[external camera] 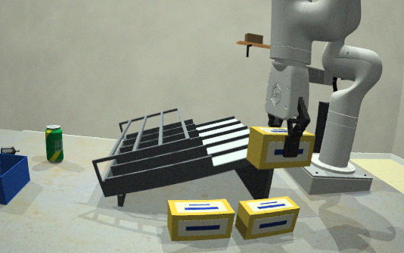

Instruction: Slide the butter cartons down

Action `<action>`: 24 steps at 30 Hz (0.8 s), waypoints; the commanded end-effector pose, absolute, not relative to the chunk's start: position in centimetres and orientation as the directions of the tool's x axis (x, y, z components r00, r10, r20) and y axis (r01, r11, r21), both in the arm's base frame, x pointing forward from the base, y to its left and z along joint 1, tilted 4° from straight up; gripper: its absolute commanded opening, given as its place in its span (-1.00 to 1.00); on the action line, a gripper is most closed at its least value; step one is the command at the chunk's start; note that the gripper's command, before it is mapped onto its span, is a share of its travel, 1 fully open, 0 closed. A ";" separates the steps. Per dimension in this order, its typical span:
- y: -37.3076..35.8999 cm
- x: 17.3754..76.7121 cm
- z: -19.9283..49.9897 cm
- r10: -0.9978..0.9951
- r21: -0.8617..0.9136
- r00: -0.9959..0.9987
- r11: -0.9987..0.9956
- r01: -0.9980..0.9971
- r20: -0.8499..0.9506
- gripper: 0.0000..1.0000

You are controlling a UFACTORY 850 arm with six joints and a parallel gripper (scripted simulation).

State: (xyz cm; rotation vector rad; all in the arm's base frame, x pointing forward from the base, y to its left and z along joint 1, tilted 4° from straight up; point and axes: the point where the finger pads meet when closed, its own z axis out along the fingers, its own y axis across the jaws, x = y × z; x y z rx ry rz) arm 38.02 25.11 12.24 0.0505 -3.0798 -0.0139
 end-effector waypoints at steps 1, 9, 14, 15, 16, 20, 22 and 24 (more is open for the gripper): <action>25.1 38.0 12.8 -0.033 0.009 -0.998 0.999 -0.032 0.062 -1.00; 25.0 38.4 20.4 0.076 0.002 -0.995 0.997 0.077 0.061 -1.00; 25.0 38.6 22.4 0.076 0.002 -0.995 0.997 0.077 0.061 -1.00; 25.0 38.6 22.4 0.076 0.002 -0.995 0.997 0.077 0.061 -1.00; 25.0 38.6 22.4 0.076 0.002 -0.995 0.997 0.077 0.061 -1.00; 25.0 38.6 22.4 0.076 0.002 -0.995 0.997 0.077 0.061 -1.00; 25.0 38.6 22.4 0.076 0.002 -0.995 0.997 0.077 0.061 -1.00; 18.0 39.1 22.3 0.076 0.002 -0.995 0.997 0.076 0.062 -1.00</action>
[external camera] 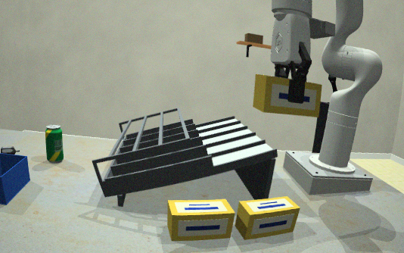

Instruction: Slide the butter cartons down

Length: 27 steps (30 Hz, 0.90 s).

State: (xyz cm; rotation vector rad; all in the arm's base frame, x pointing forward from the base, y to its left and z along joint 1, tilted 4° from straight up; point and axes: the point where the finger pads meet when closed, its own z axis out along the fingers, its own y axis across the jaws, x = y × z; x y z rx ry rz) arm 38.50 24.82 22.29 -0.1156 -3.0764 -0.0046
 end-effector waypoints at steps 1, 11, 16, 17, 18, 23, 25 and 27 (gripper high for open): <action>17.9 39.1 22.3 0.076 0.002 -0.995 0.997 0.076 0.062 -1.00; 5.1 40.0 22.2 0.076 0.002 -0.995 0.997 0.076 0.062 -1.00; -0.9 40.2 22.0 0.081 -0.010 -0.995 0.997 0.081 0.061 -1.00; -1.2 40.3 22.0 0.081 -0.010 -0.995 0.997 0.081 0.061 -1.00; -1.6 40.3 22.1 0.081 -0.010 -0.995 0.997 0.081 0.061 -1.00; -7.8 40.7 22.0 0.081 -0.010 -0.995 0.997 0.081 0.061 -1.00; -10.5 40.9 22.0 0.081 -0.010 -0.995 0.997 0.081 0.061 -1.00; -12.4 41.2 21.9 0.081 -0.010 -0.995 0.997 0.081 0.061 -1.00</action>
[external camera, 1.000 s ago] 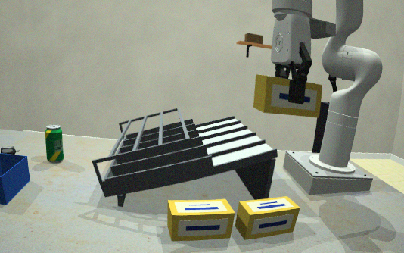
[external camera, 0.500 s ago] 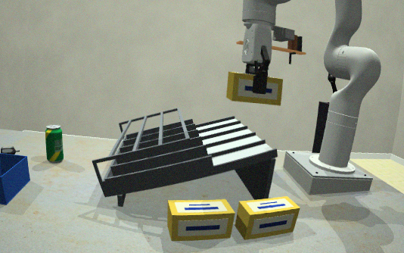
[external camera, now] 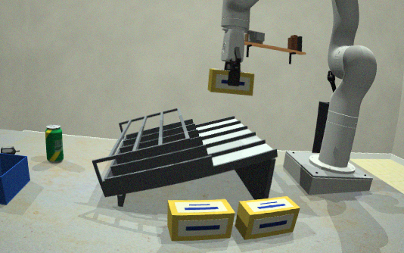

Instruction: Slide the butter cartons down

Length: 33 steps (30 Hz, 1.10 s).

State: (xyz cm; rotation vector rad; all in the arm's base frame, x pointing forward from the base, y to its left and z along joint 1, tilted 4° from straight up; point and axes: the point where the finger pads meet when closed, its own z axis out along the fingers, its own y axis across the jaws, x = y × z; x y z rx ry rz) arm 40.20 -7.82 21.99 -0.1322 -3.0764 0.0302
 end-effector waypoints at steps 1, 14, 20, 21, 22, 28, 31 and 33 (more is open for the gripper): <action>-12.4 41.2 21.9 0.081 -0.010 -0.995 0.997 0.081 0.061 -1.00; -23.9 42.1 21.9 0.086 -0.020 -0.995 0.996 0.085 0.059 -1.00; -23.9 42.1 21.9 0.086 -0.020 -0.995 0.996 0.085 0.059 -1.00; -23.9 42.1 21.9 0.086 -0.020 -0.995 0.996 0.085 0.059 -1.00; -23.9 42.1 21.9 0.086 -0.020 -0.995 0.996 0.085 0.059 -1.00; -23.9 42.1 20.2 0.087 -0.021 -0.995 0.996 0.085 0.058 -1.00; -23.9 42.1 20.2 0.087 -0.021 -0.995 0.996 0.085 0.058 -1.00; -23.9 42.1 20.2 0.087 -0.021 -0.995 0.996 0.085 0.058 -1.00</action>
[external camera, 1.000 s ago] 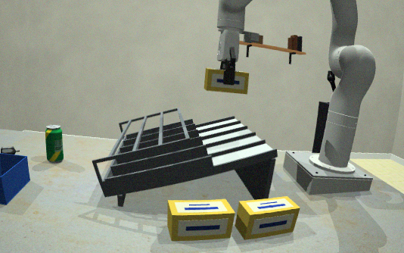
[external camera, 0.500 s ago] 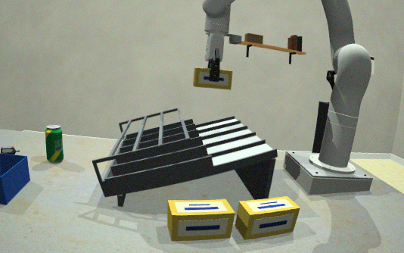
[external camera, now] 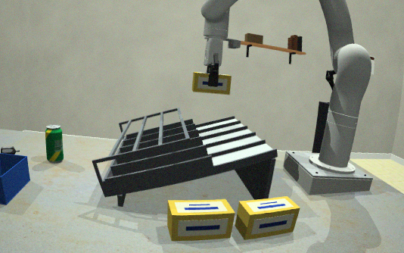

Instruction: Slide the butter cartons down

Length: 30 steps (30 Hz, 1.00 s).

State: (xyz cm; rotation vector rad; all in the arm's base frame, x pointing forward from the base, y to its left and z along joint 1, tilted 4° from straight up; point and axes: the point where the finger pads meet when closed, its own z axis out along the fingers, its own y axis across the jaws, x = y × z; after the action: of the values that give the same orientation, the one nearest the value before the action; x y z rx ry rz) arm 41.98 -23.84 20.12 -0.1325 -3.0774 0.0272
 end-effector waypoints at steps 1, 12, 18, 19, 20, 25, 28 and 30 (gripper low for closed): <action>-23.9 42.1 20.2 0.087 -0.021 -0.995 0.996 0.085 0.058 -1.00; -23.8 41.9 17.2 0.087 -0.021 -0.995 0.996 0.085 0.058 -1.00; -23.8 41.9 17.2 0.087 -0.021 -0.995 0.996 0.085 0.058 -1.00; -23.8 41.9 17.2 0.087 -0.021 -0.995 0.996 0.085 0.058 -1.00; -23.8 41.9 17.2 0.087 -0.021 -0.995 0.996 0.085 0.058 -1.00; -23.8 41.8 16.2 0.075 0.001 -0.984 0.997 0.076 0.160 -1.00; -23.8 41.8 16.2 0.075 0.001 -0.984 0.997 0.076 0.160 -1.00; -23.8 41.8 16.2 0.075 0.001 -0.984 0.997 0.076 0.160 -1.00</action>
State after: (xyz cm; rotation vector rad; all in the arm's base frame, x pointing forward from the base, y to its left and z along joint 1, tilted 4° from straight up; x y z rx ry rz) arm 41.74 -23.76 16.16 -0.1145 -2.9927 -0.0069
